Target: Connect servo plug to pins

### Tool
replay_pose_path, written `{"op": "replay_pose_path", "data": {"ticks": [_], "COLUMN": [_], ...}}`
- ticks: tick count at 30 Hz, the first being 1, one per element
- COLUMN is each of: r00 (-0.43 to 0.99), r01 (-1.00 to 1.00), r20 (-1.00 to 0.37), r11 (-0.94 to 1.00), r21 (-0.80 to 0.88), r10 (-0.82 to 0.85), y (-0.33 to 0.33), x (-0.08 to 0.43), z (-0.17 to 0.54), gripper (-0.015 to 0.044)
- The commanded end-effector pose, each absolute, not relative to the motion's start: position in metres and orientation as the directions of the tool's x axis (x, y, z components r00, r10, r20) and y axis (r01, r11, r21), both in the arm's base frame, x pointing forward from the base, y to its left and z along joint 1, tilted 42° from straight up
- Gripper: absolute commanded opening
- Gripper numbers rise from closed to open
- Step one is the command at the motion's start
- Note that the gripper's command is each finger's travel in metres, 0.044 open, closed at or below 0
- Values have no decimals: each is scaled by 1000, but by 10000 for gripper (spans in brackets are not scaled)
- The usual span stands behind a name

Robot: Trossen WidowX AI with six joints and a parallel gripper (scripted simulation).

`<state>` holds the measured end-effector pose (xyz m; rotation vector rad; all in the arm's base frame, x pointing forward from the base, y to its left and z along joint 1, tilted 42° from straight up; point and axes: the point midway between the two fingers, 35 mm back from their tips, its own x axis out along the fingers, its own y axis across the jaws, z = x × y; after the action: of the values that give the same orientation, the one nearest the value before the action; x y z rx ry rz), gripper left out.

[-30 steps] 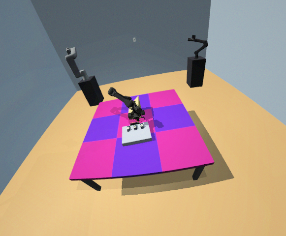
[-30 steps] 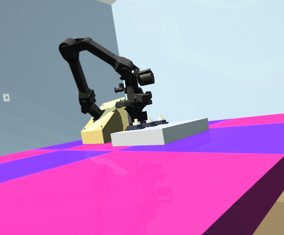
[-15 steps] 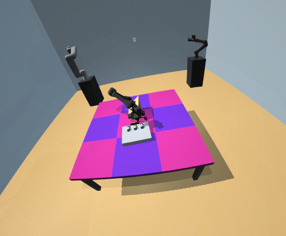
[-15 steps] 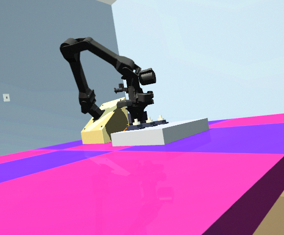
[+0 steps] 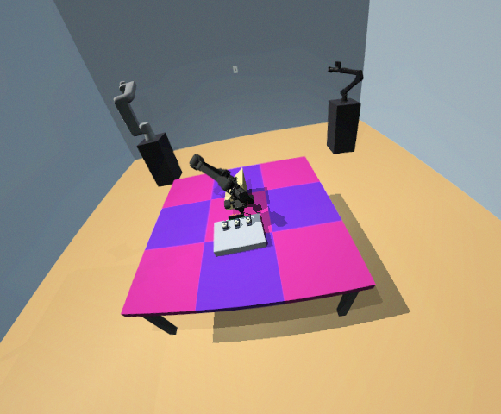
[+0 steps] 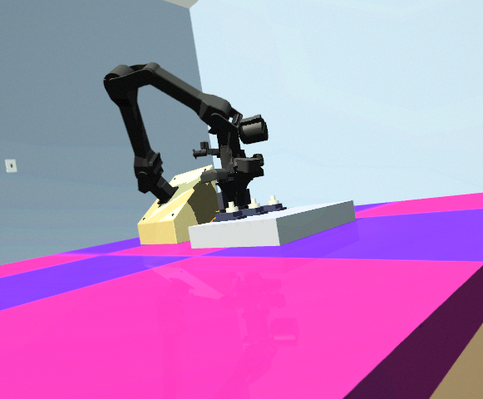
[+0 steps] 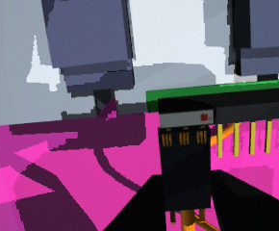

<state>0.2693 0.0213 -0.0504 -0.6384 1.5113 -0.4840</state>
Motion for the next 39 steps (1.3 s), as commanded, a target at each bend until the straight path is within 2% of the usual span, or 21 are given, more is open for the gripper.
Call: {"op": "replay_pose_path", "data": {"ticks": [1, 10, 18, 39], "r00": [27, 27, 26, 26], "r01": [-93, -93, -94, -94], "r20": [-753, -754, -755, -755], "r11": [749, 749, 750, 750], "r21": [-656, -656, -654, -654], "r10": [-657, -657, -655, -655], "y": [22, 20, 59, 59], "x": [275, 269, 267, 267], "z": [-49, -50, -7, -7], "gripper": [0, 236, 440, 440]}}
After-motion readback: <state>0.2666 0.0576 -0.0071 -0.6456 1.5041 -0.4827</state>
